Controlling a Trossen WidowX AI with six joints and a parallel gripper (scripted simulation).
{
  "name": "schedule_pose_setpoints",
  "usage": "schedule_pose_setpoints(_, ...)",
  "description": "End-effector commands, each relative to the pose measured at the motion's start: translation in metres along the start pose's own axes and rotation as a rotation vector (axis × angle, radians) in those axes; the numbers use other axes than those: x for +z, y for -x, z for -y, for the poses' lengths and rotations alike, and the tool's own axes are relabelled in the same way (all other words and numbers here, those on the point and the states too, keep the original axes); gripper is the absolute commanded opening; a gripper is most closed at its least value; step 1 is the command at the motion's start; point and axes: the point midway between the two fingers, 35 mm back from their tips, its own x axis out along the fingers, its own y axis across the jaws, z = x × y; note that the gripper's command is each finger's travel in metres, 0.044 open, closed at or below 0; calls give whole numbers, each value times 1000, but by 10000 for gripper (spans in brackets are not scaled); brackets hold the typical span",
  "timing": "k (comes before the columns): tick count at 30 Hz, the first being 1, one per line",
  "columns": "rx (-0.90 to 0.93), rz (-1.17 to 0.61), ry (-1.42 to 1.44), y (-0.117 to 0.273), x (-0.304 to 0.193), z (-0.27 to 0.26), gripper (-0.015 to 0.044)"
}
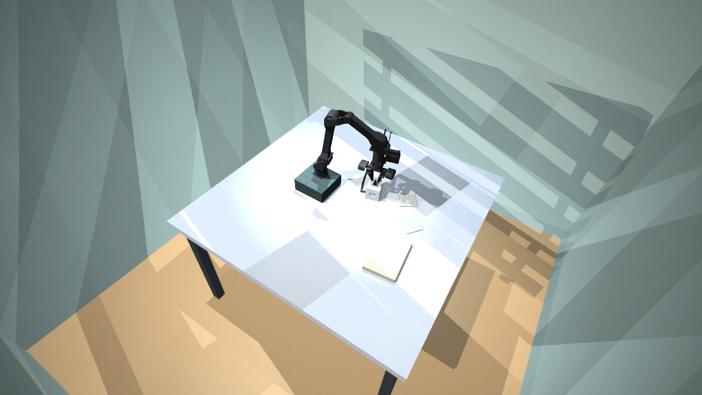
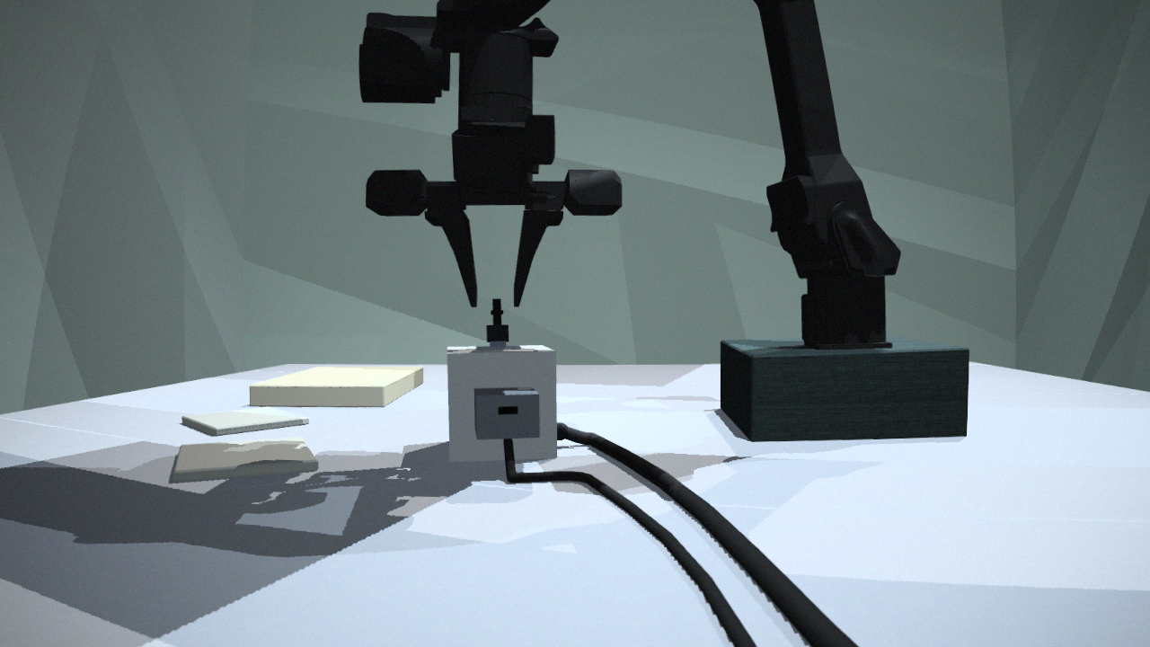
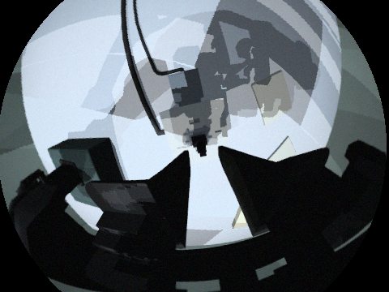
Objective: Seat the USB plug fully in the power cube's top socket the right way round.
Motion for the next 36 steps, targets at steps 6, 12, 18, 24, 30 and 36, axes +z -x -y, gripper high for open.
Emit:
schedule_pose_setpoints(6, 0, 0, 0, 0, 0, 0, 0)
schedule_pose_setpoints(12, 0, 0, 0, 0, 0, 0, 0)
schedule_pose_setpoints(18, 0, 0, 0, 0, 0, 0, 0)
schedule_pose_setpoints(24, 1, 0, 0, 2, 0, 0, 0)
schedule_pose_setpoints(30, 1, 0, 0, 6, 0, 0, 0)
schedule_pose_setpoints(36, 1, 0, 0, 10, 0, 0, 0)
